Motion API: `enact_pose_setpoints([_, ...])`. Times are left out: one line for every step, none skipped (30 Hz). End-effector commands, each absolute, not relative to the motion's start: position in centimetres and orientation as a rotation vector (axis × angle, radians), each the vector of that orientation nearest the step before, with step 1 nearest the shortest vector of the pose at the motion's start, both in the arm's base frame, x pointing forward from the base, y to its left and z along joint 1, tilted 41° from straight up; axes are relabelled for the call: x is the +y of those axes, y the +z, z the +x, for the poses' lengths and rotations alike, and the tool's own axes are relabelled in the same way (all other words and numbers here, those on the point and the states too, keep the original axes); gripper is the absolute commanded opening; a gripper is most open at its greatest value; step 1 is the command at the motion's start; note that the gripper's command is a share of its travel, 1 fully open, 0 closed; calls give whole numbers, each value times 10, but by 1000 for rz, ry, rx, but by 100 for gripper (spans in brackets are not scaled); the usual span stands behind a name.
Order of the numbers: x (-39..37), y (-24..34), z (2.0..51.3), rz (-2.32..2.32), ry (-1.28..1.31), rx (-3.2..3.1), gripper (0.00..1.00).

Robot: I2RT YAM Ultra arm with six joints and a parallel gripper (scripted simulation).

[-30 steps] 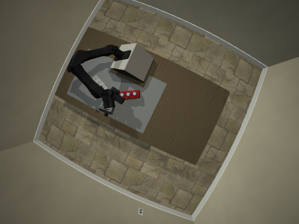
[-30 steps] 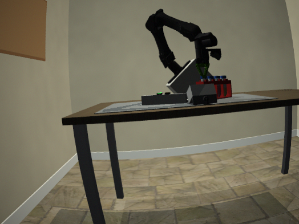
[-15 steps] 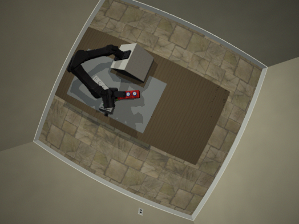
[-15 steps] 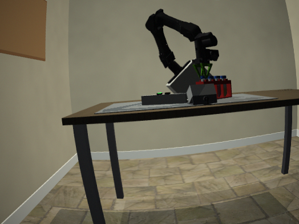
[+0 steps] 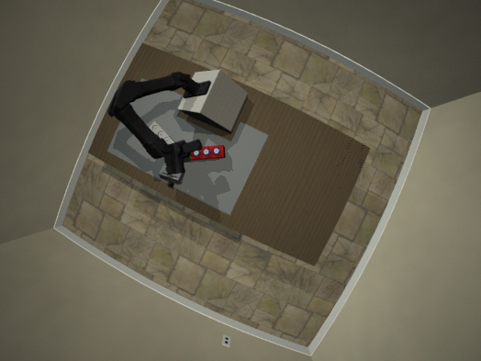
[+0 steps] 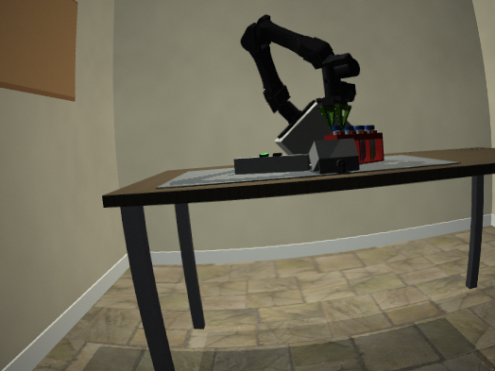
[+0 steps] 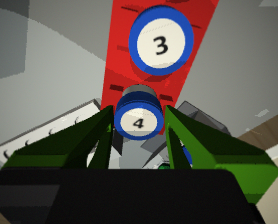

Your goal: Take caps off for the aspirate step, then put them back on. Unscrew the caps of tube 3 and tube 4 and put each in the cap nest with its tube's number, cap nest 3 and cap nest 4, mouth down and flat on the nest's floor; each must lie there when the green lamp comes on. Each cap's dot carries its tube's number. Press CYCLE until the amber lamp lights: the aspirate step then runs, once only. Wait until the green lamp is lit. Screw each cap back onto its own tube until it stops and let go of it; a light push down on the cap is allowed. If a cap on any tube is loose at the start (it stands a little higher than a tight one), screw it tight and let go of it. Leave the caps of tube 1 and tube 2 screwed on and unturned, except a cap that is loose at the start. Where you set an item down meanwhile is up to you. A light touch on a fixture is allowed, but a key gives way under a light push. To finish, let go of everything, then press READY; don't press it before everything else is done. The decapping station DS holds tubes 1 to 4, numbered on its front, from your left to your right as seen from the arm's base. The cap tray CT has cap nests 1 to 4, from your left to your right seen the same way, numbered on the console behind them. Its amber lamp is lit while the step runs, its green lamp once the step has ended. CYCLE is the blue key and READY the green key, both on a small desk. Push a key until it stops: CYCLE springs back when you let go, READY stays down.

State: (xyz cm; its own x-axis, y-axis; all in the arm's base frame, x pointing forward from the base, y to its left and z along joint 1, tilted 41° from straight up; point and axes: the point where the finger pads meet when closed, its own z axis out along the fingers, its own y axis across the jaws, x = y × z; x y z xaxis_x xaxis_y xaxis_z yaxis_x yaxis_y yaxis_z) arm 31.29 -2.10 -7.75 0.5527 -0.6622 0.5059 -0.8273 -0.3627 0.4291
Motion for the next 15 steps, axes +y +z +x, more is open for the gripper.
enact_pose_setpoints([-18,-76,315,2151,325,-1169,0])
enact_pose_setpoints([-18,-76,315,2151,325,-1169,0])
enact_pose_setpoints([-18,-76,315,2151,325,-1169,0])
enact_pose_setpoints([-18,-76,315,2151,325,-1169,0])
enact_pose_setpoints([-18,-76,315,2151,325,-1169,0])
enact_pose_setpoints([-18,-76,315,2151,325,-1169,0])
enact_pose_setpoints([-18,-76,315,2151,325,-1169,0])
enact_pose_setpoints([-18,-76,315,2151,325,-1169,0])
enact_pose_setpoints([-18,-76,315,2151,325,-1169,0])
enact_pose_setpoints([-18,-76,315,2151,325,-1169,0])
enact_pose_setpoints([-18,-76,315,2151,325,-1169,0])
enact_pose_setpoints([-18,-76,315,2151,325,-1169,0])
enact_pose_setpoints([-18,-76,315,2125,347,-1224,0])
enact_pose_setpoints([-18,-76,315,2125,347,-1224,0])
enact_pose_setpoints([-18,-76,315,2125,347,-1224,0])
